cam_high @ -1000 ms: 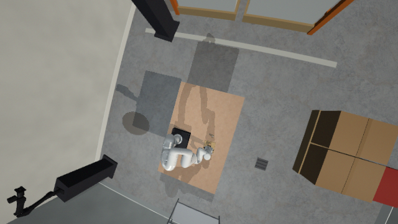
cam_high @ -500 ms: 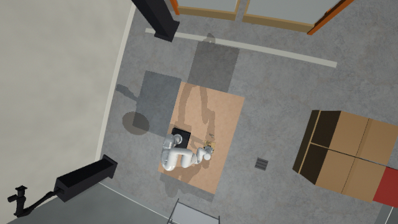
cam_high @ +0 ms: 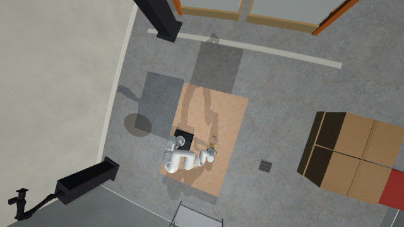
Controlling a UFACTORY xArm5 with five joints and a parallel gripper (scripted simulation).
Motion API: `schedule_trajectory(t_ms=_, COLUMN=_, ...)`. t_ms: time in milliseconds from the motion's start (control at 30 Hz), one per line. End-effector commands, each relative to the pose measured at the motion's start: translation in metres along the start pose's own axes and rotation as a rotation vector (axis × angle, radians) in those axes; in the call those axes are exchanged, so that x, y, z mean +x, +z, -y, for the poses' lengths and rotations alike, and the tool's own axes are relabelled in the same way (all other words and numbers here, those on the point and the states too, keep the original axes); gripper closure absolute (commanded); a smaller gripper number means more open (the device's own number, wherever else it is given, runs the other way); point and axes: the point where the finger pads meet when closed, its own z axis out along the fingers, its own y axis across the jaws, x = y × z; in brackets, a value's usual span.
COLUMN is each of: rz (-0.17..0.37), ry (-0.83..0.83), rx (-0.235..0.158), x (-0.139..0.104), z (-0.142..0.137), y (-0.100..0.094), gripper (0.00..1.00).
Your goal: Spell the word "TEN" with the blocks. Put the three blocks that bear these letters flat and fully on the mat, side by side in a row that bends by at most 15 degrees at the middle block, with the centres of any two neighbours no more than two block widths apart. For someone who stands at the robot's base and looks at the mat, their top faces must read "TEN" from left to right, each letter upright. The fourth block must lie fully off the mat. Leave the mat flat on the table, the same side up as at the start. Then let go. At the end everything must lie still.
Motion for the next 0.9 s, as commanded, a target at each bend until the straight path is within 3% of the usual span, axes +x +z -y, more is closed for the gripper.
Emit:
schedule_trajectory(t_ms=0, rz=0.000, ry=0.000, rx=0.003, x=0.0000, z=0.0013, y=-0.0010, gripper=0.74)
schedule_trajectory(t_ms=333, rz=0.000, ry=0.000, rx=0.003, x=0.0000, z=0.0013, y=-0.0010, gripper=0.58)
schedule_trajectory(t_ms=867, rz=0.000, ry=0.000, rx=0.003, x=0.0000, z=0.0013, y=-0.0059, gripper=0.58)
